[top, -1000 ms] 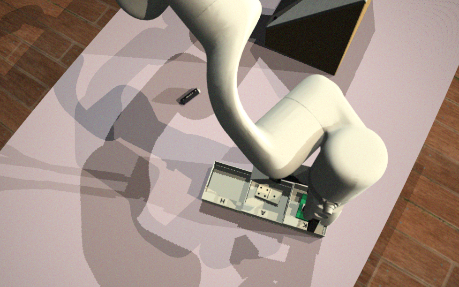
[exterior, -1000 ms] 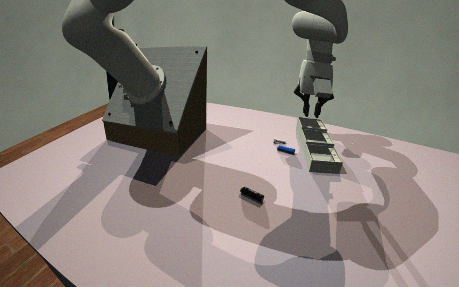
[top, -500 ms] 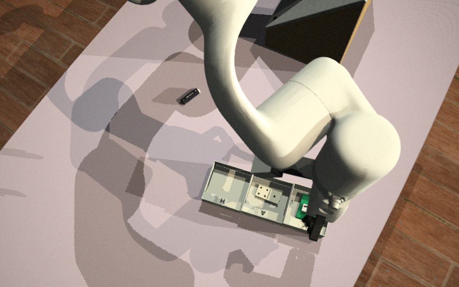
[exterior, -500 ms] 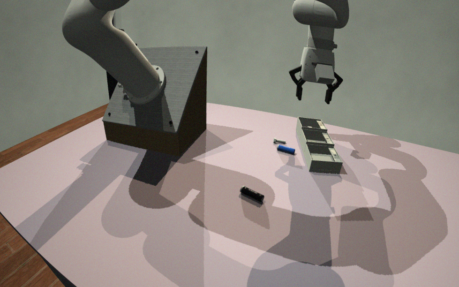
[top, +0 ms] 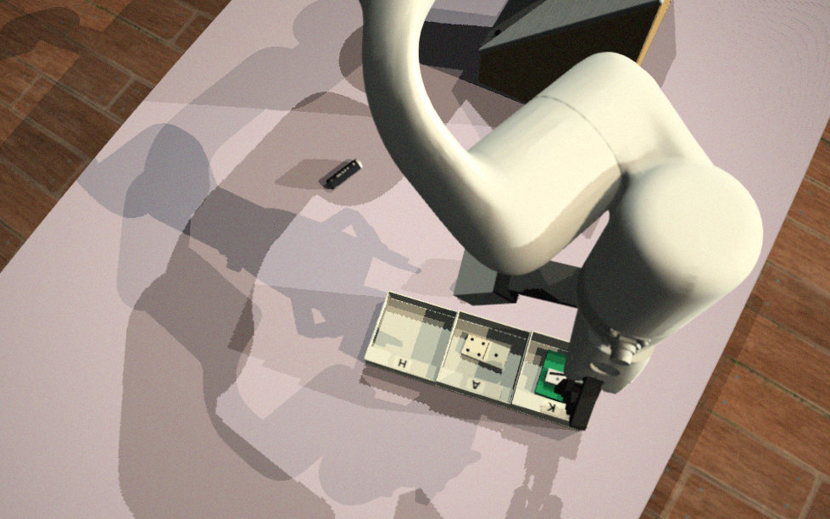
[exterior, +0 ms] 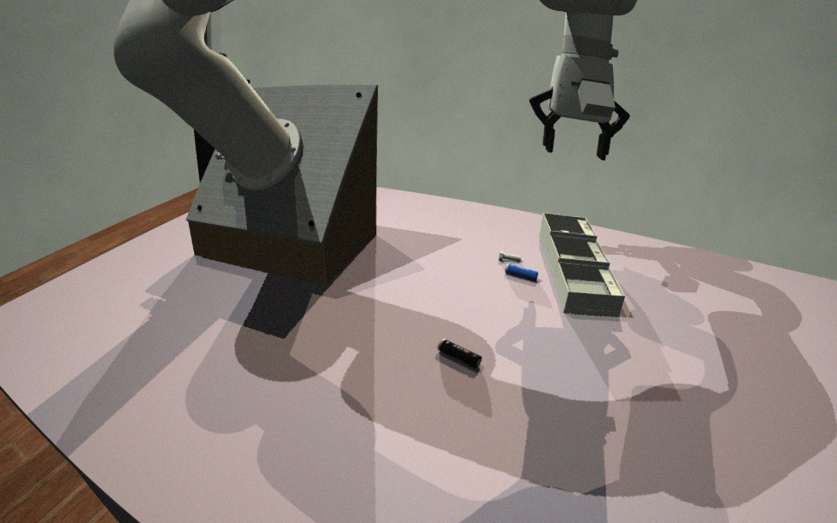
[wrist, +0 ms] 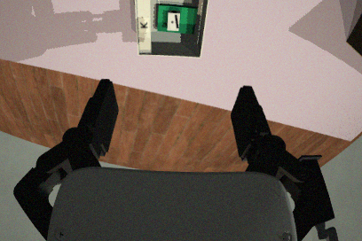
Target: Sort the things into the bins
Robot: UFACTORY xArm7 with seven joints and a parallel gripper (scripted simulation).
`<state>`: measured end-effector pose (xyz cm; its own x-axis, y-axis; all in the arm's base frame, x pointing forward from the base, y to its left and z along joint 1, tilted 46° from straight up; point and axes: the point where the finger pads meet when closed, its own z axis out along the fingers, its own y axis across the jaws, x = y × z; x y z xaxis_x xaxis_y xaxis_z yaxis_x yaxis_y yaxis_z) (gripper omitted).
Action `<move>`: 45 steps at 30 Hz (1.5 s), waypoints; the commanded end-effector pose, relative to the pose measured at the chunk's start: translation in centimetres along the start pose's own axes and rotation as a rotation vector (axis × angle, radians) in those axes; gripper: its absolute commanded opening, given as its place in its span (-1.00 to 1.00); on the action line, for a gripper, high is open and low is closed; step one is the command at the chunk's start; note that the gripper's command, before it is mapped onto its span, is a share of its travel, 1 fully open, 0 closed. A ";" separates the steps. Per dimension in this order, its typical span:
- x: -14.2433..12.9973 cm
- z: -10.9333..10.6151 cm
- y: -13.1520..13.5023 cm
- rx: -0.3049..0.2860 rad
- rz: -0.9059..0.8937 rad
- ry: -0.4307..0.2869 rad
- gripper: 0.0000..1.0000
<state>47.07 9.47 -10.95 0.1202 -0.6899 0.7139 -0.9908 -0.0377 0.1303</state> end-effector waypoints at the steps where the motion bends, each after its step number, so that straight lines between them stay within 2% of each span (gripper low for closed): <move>1: -0.1 -2.1 -0.1 0.006 0.000 -0.004 1.00; 7: -0.1 -4.4 -0.1 0.006 0.000 -0.004 1.00; 45: -0.1 -4.4 -0.1 0.005 0.000 -0.004 1.00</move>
<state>47.35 12.47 -8.13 0.1202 -0.6905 0.7133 -0.9908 -0.0387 0.1295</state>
